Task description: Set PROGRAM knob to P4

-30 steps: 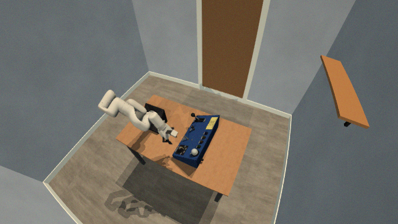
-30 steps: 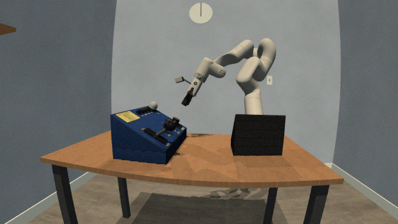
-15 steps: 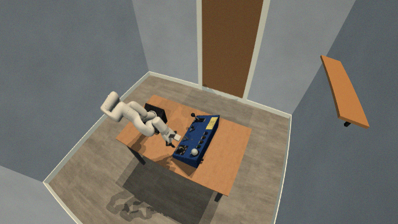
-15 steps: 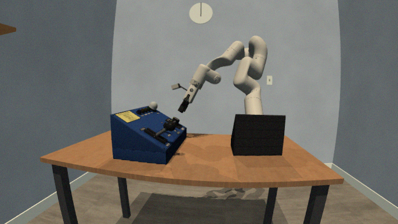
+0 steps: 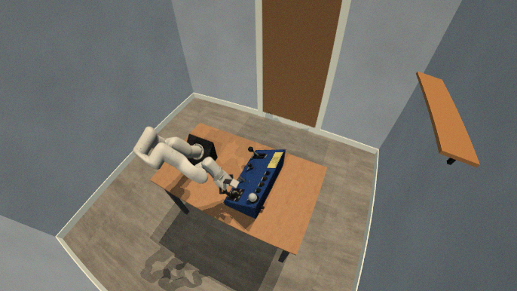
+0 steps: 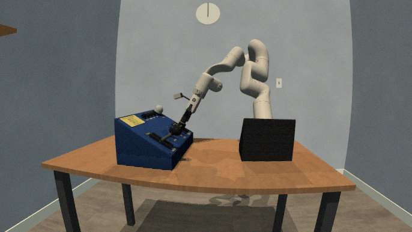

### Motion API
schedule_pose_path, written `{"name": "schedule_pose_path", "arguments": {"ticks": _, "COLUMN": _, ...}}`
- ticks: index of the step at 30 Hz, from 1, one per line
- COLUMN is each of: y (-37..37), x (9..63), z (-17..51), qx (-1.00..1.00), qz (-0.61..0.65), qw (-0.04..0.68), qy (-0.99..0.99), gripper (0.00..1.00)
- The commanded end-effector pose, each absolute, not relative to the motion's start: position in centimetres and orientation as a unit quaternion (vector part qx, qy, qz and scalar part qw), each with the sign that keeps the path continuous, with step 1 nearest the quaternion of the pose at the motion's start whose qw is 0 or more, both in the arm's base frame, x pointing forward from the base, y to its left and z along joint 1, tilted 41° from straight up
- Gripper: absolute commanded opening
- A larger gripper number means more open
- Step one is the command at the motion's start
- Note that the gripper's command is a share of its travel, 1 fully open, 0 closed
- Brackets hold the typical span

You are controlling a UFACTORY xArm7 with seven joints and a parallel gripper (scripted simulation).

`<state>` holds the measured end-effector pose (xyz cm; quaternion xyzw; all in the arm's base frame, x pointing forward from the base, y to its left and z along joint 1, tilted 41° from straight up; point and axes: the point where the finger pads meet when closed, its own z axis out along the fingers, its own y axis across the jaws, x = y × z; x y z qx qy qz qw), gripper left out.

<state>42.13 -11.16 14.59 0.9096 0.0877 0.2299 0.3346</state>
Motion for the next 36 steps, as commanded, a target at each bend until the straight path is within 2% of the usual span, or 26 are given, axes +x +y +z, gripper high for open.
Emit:
{"name": "schedule_pose_path", "arguments": {"ticks": 1, "y": -11.86, "x": 42.97, "z": 13.64, "qx": 0.904, "qz": 0.242, "qw": 0.342, "qy": 0.089, "gripper": 0.76}}
{"name": "schedule_pose_path", "arguments": {"ticks": 36, "y": -12.73, "x": 43.82, "z": 12.65, "qx": 0.904, "qz": 0.242, "qw": 0.342, "qy": 0.089, "gripper": 0.76}}
